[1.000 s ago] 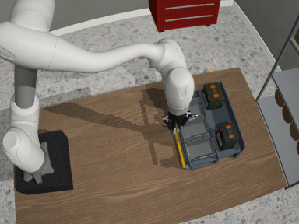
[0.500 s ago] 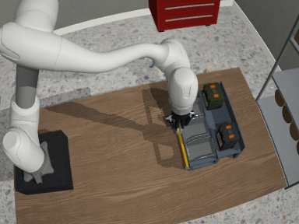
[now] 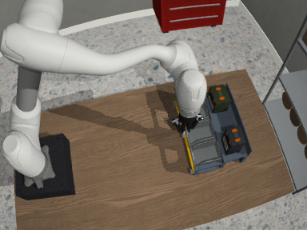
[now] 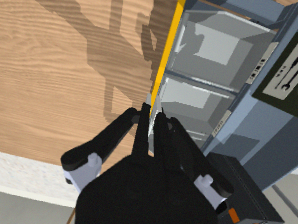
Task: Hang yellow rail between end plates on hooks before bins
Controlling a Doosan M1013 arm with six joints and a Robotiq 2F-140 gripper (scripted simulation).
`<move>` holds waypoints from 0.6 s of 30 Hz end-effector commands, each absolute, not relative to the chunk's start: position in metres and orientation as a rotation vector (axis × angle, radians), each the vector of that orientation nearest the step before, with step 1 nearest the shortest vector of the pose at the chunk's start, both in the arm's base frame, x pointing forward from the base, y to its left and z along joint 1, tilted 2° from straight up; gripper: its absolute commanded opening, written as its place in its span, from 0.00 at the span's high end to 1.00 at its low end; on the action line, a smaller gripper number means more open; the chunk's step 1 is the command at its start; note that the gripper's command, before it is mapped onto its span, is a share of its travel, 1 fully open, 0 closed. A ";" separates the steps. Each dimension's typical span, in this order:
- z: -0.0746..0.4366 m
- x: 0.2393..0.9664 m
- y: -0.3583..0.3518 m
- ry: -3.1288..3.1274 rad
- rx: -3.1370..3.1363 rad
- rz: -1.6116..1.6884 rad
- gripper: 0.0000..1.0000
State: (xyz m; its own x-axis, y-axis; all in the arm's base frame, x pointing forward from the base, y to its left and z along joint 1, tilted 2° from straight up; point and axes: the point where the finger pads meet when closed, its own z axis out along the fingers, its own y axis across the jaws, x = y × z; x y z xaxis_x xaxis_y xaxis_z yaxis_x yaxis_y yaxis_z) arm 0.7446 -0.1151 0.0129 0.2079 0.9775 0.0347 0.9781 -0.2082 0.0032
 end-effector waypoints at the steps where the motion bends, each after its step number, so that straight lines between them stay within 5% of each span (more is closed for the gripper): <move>1: 0.017 0.755 -0.117 -1.974 -2.435 -0.056 0.90; 18: 0.007 0.744 -0.115 -1.974 -2.435 -0.056 0.90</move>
